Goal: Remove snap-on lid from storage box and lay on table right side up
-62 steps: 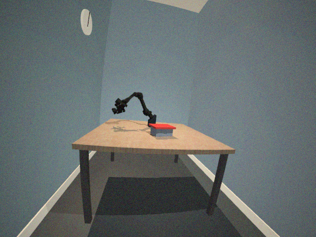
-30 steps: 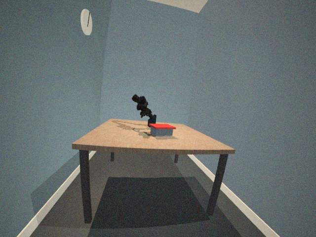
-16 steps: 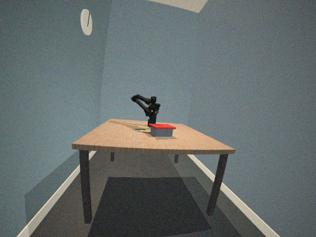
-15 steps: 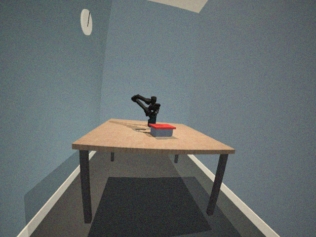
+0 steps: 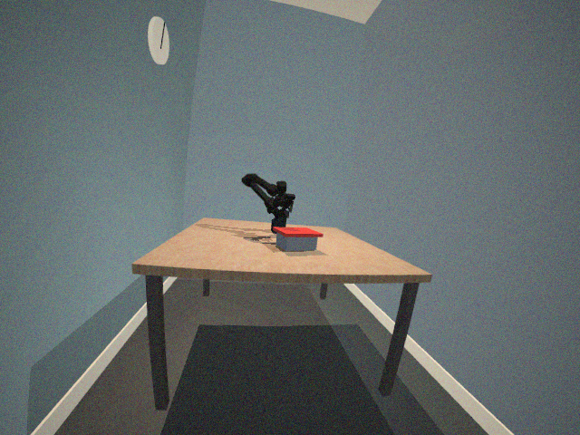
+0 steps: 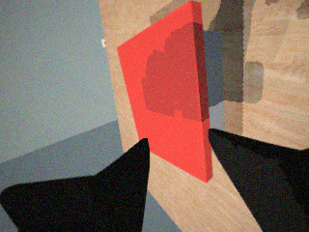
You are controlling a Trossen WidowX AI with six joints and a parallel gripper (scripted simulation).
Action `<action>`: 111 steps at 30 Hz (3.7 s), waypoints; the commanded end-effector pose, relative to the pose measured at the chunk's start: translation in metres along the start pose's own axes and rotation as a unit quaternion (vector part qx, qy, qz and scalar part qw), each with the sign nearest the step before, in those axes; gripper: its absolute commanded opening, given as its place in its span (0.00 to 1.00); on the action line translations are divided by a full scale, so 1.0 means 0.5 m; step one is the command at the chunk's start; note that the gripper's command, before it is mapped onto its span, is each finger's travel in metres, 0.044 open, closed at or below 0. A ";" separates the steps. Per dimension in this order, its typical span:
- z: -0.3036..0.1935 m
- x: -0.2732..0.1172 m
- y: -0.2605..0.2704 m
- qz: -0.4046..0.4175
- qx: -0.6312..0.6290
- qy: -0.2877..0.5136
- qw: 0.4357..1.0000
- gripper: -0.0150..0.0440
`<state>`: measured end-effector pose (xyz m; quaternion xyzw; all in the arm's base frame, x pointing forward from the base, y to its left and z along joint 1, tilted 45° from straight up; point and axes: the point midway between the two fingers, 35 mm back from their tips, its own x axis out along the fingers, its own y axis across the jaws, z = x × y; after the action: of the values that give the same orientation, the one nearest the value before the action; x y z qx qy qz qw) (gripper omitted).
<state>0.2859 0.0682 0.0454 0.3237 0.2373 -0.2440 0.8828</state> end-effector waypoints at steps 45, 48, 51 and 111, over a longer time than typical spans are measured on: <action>-0.001 0.151 -0.065 -0.005 -0.009 0.001 1.000 0.65; -0.001 0.161 -0.067 -0.004 -0.009 0.001 1.000 0.65; -0.001 0.171 -0.069 -0.004 -0.009 0.001 1.000 0.65; -0.002 0.166 -0.063 -0.005 -0.008 0.000 1.000 0.25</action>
<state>0.3313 0.0230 -0.0187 0.3140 0.2421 -0.2474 0.8841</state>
